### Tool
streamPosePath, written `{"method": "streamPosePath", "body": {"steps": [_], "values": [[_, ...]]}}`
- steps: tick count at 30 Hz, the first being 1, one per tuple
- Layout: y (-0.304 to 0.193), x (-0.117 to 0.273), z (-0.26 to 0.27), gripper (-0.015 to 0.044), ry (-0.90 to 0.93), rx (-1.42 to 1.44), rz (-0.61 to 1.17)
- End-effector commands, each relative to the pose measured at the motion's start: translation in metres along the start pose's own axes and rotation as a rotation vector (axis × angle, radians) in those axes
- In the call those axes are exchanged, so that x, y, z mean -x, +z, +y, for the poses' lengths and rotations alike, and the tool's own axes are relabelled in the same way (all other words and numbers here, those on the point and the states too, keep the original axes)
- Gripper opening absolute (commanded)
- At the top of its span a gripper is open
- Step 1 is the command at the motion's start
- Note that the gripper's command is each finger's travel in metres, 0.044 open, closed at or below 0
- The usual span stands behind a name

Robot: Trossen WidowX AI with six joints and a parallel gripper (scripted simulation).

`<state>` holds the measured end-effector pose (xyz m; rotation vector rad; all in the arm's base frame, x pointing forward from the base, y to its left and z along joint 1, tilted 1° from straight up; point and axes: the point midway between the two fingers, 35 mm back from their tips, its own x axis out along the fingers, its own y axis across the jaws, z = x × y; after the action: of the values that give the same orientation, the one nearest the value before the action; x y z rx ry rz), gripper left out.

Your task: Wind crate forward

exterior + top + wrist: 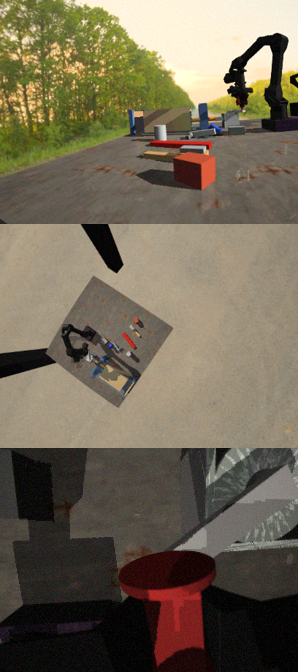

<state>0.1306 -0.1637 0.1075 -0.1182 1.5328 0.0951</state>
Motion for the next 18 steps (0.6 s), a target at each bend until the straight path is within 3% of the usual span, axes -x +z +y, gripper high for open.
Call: {"method": "streamPosePath", "body": {"steps": [1,18], "values": [[-0.013,-0.001,-0.009,0.0,-0.021,-0.016,0.035],[-0.029,0.0,-0.025,0.0,-0.022,-0.016,0.037]]}}
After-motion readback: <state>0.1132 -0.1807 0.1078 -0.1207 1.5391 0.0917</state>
